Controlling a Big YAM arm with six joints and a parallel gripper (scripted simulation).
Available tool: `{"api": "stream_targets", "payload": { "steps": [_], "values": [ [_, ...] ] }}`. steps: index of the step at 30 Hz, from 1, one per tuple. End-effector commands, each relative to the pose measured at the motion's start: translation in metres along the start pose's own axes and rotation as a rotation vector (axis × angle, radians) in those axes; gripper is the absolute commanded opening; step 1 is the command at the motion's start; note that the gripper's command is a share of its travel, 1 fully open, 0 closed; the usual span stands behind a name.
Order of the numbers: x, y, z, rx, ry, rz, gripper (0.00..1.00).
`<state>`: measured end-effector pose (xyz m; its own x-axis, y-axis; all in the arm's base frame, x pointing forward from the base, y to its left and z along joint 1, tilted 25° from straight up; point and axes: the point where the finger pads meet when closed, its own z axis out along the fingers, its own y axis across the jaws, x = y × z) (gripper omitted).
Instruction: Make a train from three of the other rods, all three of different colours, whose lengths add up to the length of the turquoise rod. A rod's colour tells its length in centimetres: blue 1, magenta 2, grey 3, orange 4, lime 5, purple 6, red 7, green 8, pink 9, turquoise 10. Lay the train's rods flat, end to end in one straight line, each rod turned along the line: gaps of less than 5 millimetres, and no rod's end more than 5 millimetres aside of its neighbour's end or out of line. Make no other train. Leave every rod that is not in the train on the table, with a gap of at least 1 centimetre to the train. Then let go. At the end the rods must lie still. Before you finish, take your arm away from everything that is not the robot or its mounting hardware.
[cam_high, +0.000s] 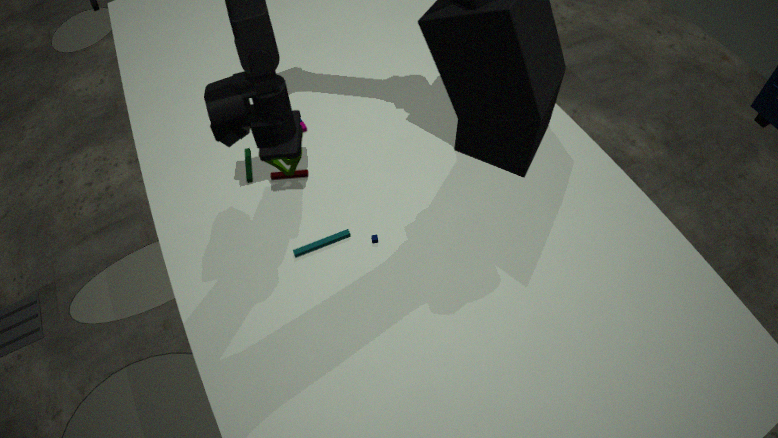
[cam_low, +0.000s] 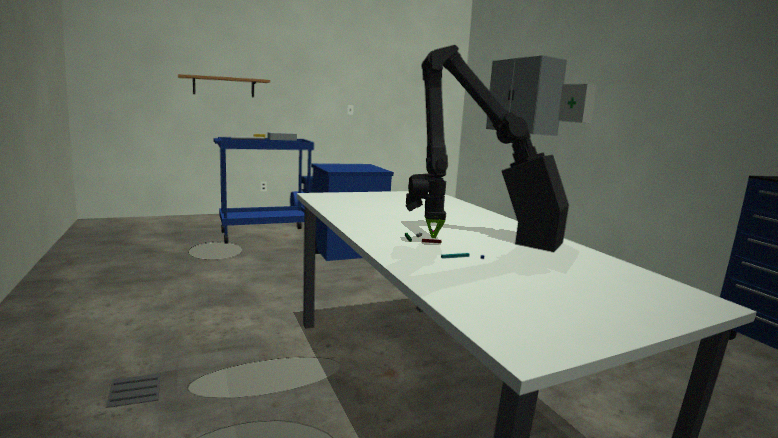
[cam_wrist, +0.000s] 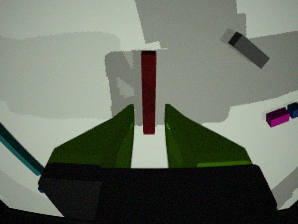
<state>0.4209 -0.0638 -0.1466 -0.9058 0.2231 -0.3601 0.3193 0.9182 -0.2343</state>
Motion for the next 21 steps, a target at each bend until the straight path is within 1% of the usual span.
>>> {"api": "stream_targets", "payload": {
  "steps": [1,21],
  "values": [
    [0.0017,0.0038,0.0025,-0.005,-0.006,0.002,0.23],
    [0.0030,0.0067,0.0017,-0.007,-0.007,-0.003,0.23]
  ]
}}
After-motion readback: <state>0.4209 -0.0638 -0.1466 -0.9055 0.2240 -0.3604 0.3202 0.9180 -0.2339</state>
